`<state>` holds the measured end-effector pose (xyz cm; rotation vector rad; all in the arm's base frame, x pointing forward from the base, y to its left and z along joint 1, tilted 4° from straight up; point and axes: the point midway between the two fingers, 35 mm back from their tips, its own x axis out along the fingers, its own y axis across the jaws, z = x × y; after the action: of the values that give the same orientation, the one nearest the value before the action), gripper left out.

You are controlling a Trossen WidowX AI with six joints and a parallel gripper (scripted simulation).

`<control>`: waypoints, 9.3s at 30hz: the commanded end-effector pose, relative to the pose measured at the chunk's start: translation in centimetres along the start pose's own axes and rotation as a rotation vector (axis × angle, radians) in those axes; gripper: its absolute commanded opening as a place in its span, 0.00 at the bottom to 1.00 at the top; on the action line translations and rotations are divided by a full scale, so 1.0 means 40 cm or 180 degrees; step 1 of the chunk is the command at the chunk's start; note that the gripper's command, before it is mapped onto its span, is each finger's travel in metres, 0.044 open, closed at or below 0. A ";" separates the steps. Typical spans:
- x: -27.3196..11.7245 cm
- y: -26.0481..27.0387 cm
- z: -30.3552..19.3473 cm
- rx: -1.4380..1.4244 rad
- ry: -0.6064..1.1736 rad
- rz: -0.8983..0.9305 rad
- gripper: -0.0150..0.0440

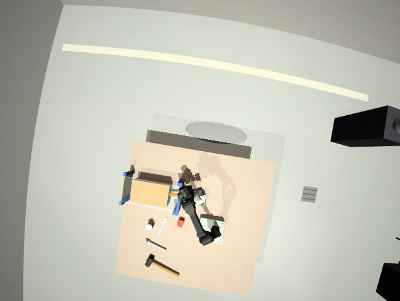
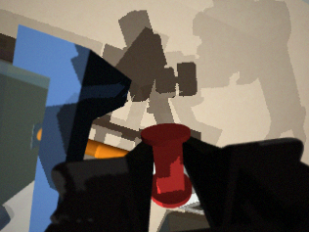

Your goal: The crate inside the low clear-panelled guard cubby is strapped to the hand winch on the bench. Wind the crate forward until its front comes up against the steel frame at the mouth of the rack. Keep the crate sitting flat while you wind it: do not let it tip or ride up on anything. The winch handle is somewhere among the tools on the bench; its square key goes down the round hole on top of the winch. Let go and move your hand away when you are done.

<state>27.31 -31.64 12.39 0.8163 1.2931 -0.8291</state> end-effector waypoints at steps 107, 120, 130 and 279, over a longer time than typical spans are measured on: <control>0.010 0.149 -0.316 -0.0059 0.0274 0.0094 0.25; 0.008 0.137 -0.352 -0.0059 0.0278 0.0093 0.25; 0.006 0.125 -0.378 -0.0058 0.0281 0.0091 0.25; 0.009 -0.248 -0.456 -0.0060 0.0290 0.0044 0.25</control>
<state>11.27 -19.69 10.99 0.8497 1.3210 -0.7398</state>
